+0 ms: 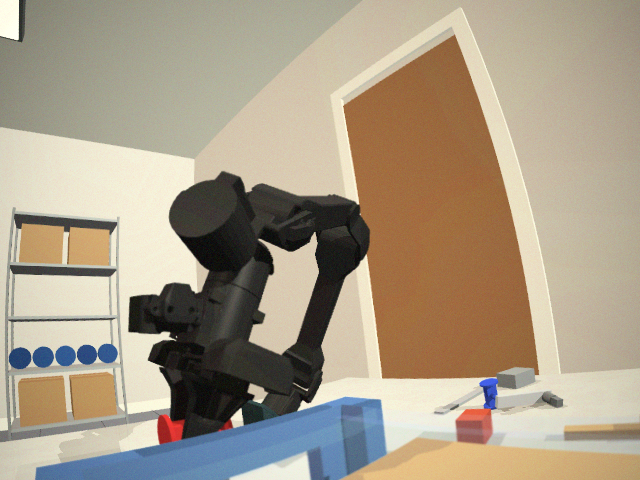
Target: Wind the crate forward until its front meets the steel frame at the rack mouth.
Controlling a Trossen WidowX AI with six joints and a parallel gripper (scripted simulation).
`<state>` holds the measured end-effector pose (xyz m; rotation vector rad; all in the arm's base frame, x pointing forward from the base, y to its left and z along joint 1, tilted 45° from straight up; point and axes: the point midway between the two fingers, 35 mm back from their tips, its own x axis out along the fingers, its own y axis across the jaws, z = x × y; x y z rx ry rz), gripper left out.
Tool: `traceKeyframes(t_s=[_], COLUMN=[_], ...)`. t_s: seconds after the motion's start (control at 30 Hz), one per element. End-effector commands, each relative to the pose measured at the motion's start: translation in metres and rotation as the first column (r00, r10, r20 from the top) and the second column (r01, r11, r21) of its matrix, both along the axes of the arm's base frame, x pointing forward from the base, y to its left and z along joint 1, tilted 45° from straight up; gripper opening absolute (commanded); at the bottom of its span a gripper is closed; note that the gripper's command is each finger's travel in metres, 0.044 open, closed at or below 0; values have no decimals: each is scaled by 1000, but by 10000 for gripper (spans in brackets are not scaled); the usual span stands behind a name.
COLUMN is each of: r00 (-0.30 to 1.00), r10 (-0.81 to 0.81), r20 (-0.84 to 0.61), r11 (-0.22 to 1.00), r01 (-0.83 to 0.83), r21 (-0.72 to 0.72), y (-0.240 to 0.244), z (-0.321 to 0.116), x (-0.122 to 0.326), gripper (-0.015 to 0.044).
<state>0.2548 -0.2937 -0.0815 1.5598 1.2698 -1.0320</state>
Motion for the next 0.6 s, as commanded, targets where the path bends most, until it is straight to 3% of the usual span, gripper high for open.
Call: traceKeyframes(t_s=[0.0,0.57], r00=[1000,1000], r10=[7,7], r20=[1,1], r11=[1000,1000], r01=[-7,-7], r21=[24,26], y=[12,25], z=[5,17], x=[2,0], gripper=[0,0])
